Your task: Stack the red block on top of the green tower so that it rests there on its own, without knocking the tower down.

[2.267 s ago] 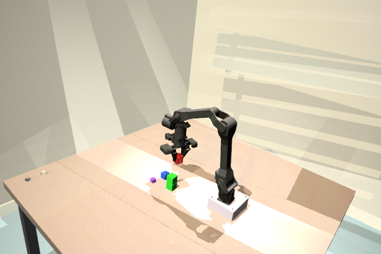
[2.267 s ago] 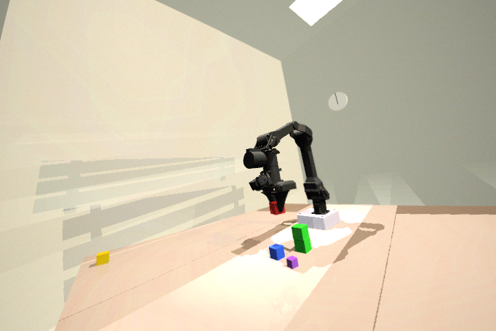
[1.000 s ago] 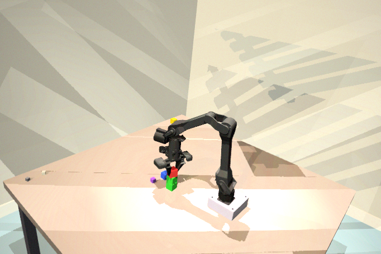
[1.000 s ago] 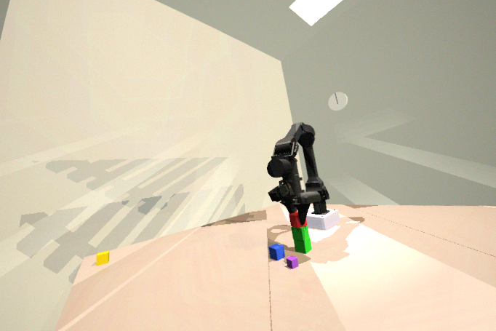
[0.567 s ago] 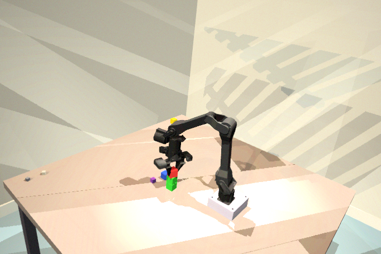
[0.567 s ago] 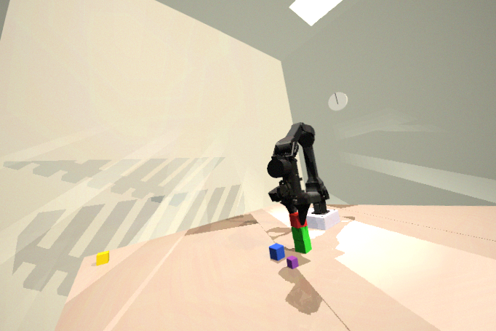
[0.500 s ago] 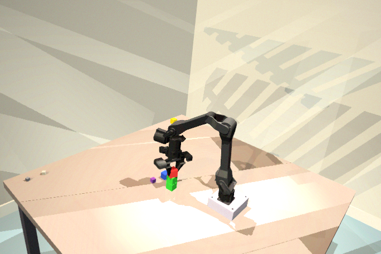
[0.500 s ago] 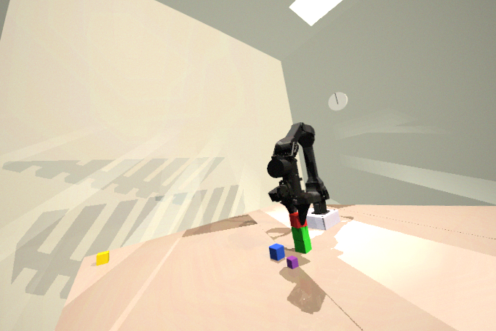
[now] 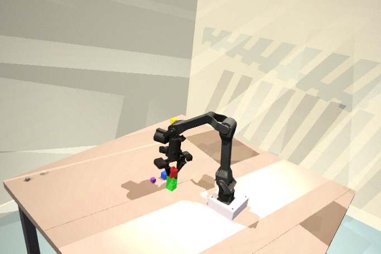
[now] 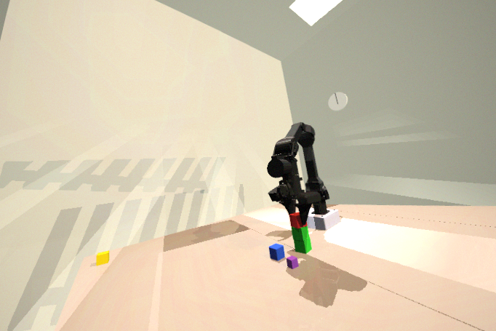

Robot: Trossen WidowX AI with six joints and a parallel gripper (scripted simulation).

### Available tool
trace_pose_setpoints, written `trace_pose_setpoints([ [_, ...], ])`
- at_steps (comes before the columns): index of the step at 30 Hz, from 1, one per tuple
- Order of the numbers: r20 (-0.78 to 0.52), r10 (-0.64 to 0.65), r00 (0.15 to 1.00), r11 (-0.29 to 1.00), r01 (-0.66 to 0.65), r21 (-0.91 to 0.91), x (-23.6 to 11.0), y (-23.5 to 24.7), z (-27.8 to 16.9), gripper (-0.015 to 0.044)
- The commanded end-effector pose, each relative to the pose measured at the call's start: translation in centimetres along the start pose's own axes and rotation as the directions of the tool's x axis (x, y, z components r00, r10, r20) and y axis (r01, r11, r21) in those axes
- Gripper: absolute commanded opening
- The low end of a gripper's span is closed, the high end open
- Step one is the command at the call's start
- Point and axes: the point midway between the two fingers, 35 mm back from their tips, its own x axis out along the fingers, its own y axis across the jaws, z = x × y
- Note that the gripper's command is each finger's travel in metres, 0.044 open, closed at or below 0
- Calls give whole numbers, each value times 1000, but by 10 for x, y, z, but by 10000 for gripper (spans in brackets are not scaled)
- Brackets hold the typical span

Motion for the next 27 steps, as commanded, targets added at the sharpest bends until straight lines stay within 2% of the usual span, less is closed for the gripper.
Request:
trace_pose_setpoints([
  [1, 1, 0, 1000, 1000, 0, 0, 0, 0, 0, 341],
  [5, 1, 0, 1000, 1000, 0, 0, 0, 0, 0, 440],
  [27, 1, 0, 1000, 1000, 0, 0, 0, 0, 0, 440],
])
